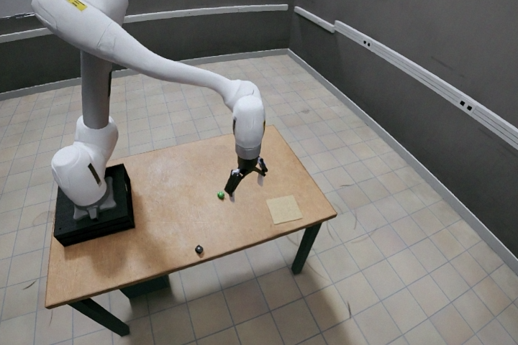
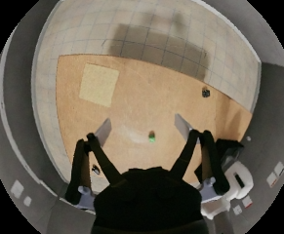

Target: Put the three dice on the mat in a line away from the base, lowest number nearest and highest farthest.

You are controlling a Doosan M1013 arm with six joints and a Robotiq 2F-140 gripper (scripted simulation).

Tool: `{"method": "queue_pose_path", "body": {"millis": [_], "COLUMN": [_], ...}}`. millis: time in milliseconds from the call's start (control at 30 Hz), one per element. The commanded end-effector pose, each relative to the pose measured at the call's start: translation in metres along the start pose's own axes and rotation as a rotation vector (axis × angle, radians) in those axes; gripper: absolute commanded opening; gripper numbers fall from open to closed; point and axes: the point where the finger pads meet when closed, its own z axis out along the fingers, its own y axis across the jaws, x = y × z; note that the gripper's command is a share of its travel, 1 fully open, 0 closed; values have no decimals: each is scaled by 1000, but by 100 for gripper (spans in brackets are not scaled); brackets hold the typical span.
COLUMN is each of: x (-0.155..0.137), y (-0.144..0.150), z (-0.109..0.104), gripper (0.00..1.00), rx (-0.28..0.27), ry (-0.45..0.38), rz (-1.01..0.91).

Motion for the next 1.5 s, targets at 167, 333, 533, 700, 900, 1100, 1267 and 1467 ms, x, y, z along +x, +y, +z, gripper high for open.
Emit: {"method": "queue_pose_path", "body": {"millis": [167,333,533,700,900,1100,1267,1467], "x": [33,38,35,31,31,31,31,31], "y": [114,178,242,268,268,268,268,268], "z": [2,6,12,14,14,14,15,19], "gripper": [100,100,100,100,100,100,100,100], "rx": [10,9,8,8,8,8,8,7], "ry": [-3,-2,-1,-1,-1,-1,-1,-2], "rz": [-121,-191,-263,-294,-294,-294,-257,-67]}}
